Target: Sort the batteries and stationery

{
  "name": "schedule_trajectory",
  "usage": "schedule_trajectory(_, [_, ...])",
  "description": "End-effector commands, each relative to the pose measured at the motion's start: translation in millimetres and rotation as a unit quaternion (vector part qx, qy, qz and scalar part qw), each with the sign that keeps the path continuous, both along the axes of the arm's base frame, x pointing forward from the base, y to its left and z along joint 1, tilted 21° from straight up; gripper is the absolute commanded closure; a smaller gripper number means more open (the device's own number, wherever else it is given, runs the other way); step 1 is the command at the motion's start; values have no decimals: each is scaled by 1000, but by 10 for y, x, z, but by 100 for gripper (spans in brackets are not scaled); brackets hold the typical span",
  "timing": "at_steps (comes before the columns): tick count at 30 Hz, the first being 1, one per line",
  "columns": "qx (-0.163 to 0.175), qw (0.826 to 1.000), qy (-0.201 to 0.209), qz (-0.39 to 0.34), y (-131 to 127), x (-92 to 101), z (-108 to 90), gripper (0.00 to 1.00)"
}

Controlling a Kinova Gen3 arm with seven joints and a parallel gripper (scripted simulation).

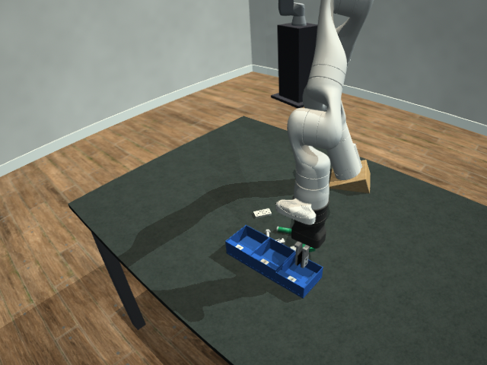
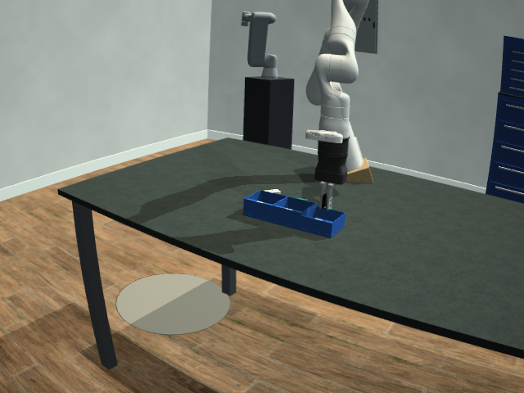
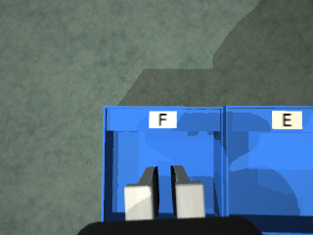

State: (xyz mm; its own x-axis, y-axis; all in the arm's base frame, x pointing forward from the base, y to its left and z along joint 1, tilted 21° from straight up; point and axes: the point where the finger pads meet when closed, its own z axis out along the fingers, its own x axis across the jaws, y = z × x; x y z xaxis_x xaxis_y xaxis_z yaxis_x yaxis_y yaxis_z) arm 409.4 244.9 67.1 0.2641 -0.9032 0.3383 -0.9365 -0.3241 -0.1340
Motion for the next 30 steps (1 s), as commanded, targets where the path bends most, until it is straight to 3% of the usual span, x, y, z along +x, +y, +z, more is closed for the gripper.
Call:
schedule_trajectory(1, [0, 1000, 1, -2, -54, 28, -107, 69])
schedule_trajectory(10, [0, 1000, 1, -2, -123, 82, -330, 69])
schedule_trajectory(30, [0, 1000, 0, -3, -122, 90, -311, 69])
